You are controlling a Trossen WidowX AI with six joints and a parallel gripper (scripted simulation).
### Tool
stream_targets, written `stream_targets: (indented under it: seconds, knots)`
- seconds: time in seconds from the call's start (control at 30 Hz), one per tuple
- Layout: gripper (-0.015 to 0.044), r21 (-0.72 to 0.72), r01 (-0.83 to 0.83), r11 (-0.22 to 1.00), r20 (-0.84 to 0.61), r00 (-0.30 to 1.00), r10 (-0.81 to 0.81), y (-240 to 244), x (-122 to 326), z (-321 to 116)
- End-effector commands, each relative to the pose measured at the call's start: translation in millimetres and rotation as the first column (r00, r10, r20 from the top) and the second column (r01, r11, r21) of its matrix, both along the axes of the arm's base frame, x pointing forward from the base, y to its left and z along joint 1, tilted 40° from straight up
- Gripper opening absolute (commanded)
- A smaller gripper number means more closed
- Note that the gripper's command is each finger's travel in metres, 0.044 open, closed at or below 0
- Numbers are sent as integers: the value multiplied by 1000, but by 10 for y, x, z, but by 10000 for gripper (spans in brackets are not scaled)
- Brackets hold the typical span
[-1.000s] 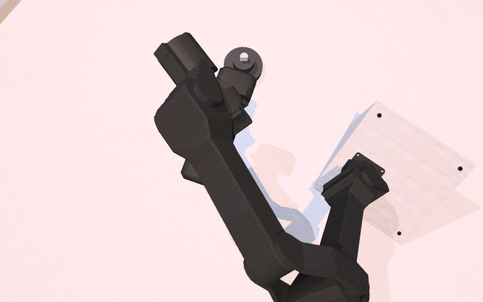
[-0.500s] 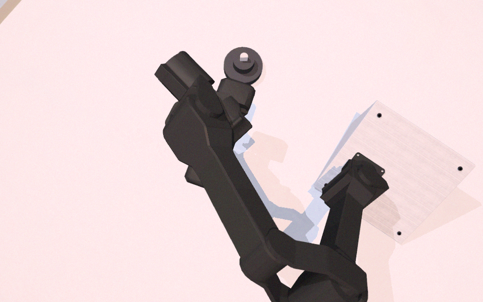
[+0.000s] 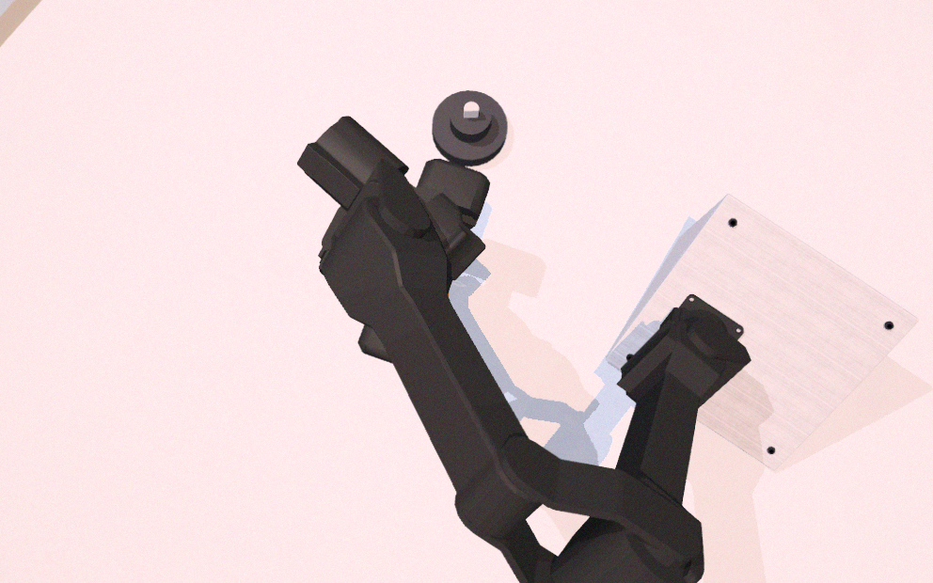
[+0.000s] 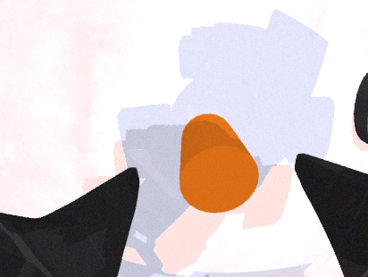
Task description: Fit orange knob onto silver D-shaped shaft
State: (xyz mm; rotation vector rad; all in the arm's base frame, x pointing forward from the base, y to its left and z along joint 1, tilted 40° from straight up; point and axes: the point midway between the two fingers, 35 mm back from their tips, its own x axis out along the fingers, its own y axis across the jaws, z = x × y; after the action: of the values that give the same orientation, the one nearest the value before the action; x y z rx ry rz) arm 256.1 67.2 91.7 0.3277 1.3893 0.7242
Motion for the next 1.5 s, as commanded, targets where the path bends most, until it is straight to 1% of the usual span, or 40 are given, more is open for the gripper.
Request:
stream_targets:
  seconds: [0.0,0.8,1.13,1.33,1.47]
  knots:
    - [440,6,2,1000,-7,1000,-2,54,-10,-59]
    - [440,10,2,1000,-7,1000,-2,288,-31,-325]
    - [177,10,2,1000,-7,1000,-2,288,-31,-325]
    - [138,10,2,1000,-7,1000,-2,288,-31,-325]
    - [32,7,2,1000,-6,1000,-2,235,-10,-273]
